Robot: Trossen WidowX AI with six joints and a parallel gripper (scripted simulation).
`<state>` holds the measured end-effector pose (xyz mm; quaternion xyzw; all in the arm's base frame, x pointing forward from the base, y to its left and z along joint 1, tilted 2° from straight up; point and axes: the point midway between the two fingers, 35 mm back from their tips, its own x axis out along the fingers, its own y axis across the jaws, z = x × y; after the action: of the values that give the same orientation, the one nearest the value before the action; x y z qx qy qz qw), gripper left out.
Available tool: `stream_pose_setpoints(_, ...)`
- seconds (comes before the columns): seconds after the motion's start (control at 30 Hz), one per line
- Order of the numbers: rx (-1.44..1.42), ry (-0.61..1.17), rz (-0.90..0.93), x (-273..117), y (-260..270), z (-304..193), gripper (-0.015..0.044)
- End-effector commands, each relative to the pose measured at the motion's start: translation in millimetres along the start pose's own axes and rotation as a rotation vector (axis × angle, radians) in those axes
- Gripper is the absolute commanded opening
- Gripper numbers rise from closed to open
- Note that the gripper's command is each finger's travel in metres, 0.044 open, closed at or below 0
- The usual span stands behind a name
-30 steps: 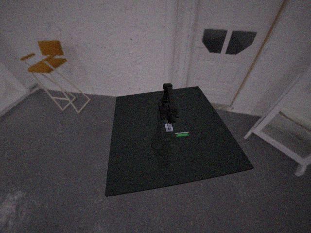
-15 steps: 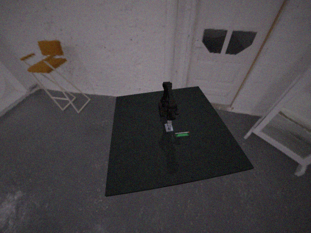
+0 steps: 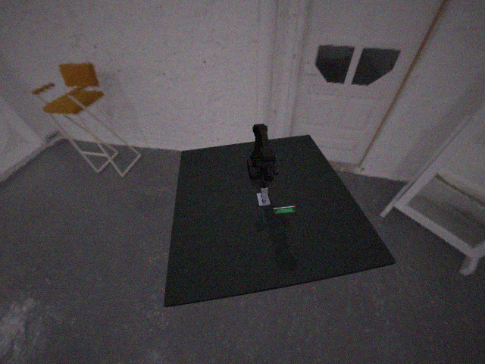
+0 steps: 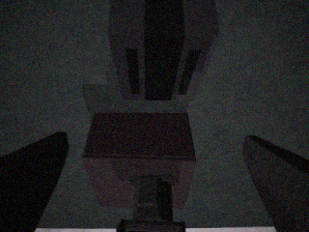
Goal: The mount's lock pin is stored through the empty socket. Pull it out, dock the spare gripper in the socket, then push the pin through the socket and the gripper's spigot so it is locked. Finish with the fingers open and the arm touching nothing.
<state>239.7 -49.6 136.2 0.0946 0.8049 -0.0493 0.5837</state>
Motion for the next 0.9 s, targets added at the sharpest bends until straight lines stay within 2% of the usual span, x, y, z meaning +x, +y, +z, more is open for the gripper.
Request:
stream_pose_setpoints(0.0,0.0,-0.02,-0.001,-4.7,-0.1,-3.7,0.044)
stream_pose_setpoints(0.87,0.0,-0.232,-0.004,-46.3,0.7,-25.2,0.044)
